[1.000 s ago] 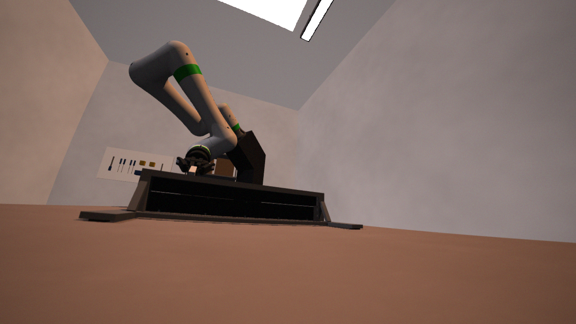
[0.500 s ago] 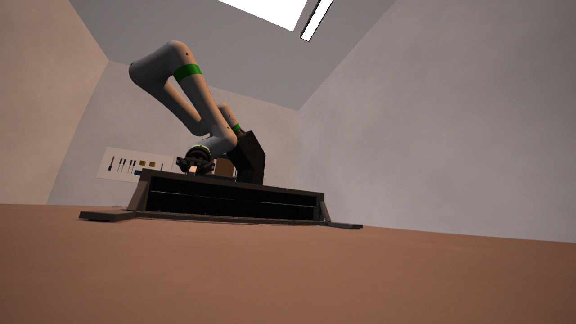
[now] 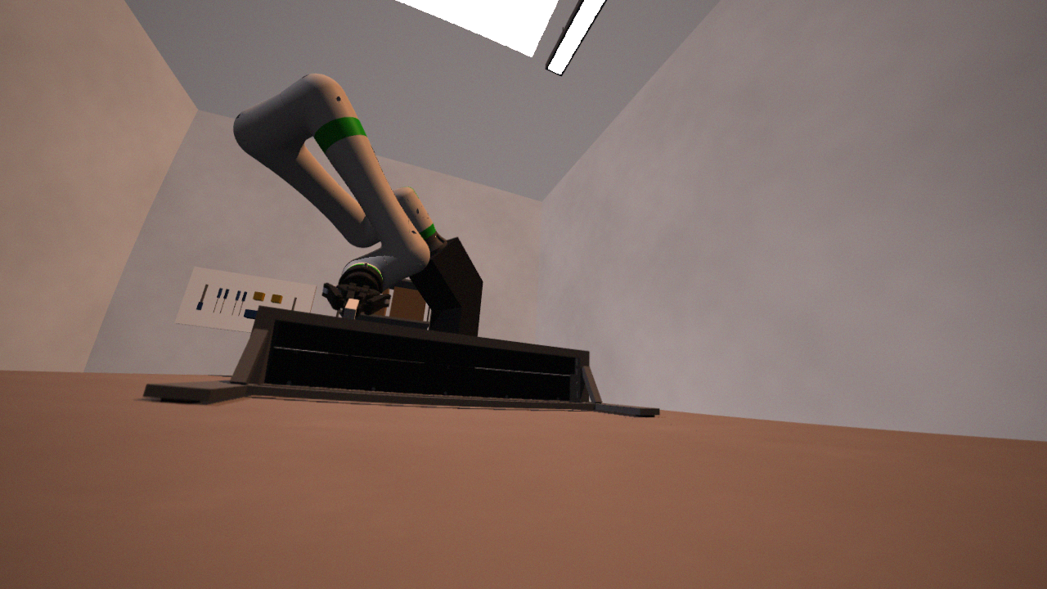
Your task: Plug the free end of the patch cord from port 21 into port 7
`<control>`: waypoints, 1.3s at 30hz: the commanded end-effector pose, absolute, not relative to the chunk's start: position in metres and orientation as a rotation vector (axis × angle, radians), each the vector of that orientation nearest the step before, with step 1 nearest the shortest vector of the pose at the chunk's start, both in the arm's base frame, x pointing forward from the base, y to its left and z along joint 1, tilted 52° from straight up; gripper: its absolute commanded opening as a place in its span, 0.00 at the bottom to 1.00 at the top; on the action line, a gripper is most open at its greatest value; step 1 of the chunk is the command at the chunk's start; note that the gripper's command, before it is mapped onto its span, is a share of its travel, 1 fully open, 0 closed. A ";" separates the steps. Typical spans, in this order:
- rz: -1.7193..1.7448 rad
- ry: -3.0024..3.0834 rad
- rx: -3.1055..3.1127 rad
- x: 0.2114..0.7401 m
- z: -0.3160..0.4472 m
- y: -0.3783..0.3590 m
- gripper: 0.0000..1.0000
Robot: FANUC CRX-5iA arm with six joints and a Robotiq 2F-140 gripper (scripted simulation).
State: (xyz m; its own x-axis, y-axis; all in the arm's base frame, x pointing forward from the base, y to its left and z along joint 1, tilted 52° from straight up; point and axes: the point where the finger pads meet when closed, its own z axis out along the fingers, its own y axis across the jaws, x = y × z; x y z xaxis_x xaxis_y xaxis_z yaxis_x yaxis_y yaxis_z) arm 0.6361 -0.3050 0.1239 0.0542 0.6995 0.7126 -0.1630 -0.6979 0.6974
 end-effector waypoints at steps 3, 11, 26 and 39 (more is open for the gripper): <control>1.716 0.543 1.694 0.592 0.121 -0.298 0.00; 1.716 0.543 1.694 0.545 0.117 -0.291 0.00; 1.721 0.553 1.711 0.525 0.111 -0.282 0.00; 1.737 0.752 2.035 0.567 0.027 -0.187 0.00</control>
